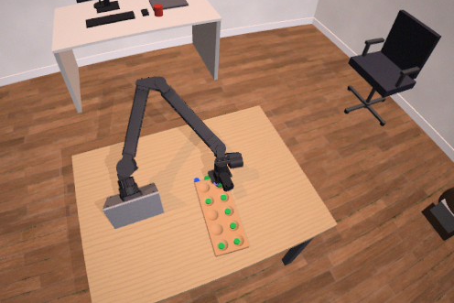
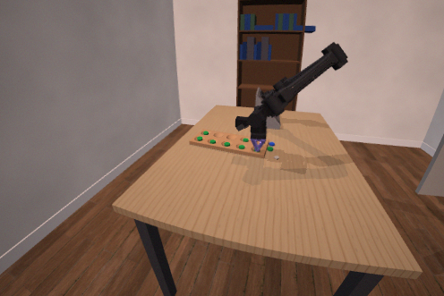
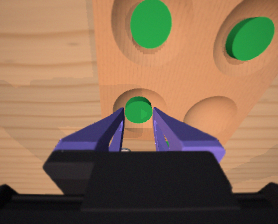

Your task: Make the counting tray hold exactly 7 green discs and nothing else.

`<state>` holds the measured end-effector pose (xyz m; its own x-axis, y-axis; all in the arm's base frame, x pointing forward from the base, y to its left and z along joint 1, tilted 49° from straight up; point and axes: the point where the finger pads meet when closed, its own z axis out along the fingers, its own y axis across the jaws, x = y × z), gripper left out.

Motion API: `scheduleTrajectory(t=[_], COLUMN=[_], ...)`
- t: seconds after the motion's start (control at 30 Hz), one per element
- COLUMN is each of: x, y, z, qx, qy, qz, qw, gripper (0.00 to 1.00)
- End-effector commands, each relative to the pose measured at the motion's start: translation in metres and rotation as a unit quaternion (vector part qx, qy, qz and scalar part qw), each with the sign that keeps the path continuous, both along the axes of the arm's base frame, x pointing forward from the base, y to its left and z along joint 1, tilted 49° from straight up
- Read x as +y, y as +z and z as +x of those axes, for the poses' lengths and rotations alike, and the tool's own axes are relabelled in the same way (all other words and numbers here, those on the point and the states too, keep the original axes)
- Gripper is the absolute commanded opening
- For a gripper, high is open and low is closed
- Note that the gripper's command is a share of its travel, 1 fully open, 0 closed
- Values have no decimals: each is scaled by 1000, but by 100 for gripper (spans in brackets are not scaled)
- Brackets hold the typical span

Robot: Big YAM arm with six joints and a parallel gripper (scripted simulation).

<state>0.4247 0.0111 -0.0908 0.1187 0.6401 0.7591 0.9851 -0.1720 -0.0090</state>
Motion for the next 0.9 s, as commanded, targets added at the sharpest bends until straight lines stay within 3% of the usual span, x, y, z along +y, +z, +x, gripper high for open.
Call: scheduleTrajectory(t=[0.0,0.47,0.57,0.67,0.87], x=[-6,-8,-27,-33,-82], y=[-4,-4,19,24,67], z=[-1,-1,15,15,6], qx=[7,7,-21,-22,-24], qy=[-10,-11,-12,-12,-12], qz=[2,2,-9,-9,-14], qw=[1000,1000,1000,1000,1000], gripper=[32,32,32,32,32])
